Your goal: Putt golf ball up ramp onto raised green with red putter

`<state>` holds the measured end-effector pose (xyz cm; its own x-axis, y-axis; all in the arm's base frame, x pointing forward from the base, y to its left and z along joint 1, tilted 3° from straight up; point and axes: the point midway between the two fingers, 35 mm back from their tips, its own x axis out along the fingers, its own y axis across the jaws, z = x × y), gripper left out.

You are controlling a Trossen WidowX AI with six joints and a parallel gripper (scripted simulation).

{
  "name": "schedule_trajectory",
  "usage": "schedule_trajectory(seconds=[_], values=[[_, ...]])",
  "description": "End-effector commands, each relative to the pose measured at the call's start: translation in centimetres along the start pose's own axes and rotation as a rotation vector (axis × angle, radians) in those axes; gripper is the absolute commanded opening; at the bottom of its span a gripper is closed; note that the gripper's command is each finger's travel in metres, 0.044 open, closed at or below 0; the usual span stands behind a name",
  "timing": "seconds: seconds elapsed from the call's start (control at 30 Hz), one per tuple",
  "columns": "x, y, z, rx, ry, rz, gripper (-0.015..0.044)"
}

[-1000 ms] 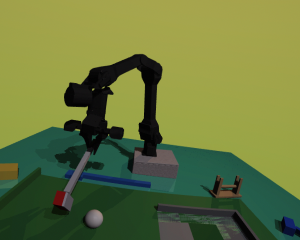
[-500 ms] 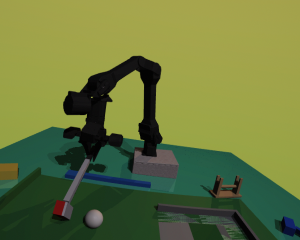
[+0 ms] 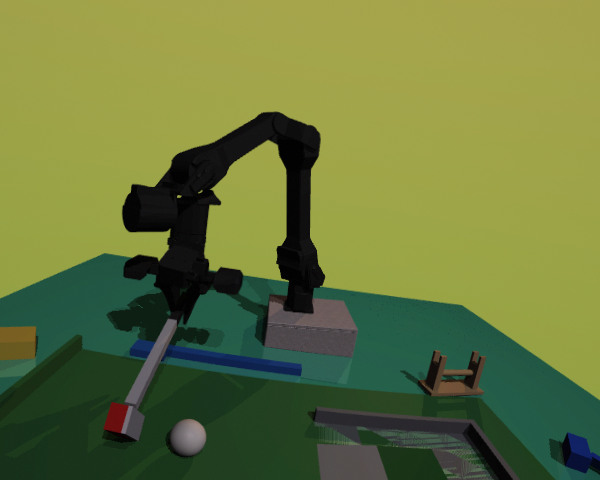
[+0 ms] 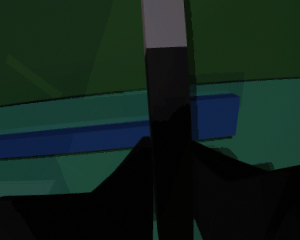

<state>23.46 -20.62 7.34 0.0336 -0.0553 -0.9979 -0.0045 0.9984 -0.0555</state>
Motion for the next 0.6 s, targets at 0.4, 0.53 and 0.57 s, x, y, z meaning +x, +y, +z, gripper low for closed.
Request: schedule_trajectory(seconds=[0.4, 0.53, 0.57], values=[[0.1, -2.3, 0.0, 0.002, -0.006, -0.008, 0.0000], [0.1, -1.3, 0.3, 0.002, -0.006, -0.007, 0.0000], [0.0, -0.1, 0.5, 0.002, -0.007, -0.007, 0.0000]])
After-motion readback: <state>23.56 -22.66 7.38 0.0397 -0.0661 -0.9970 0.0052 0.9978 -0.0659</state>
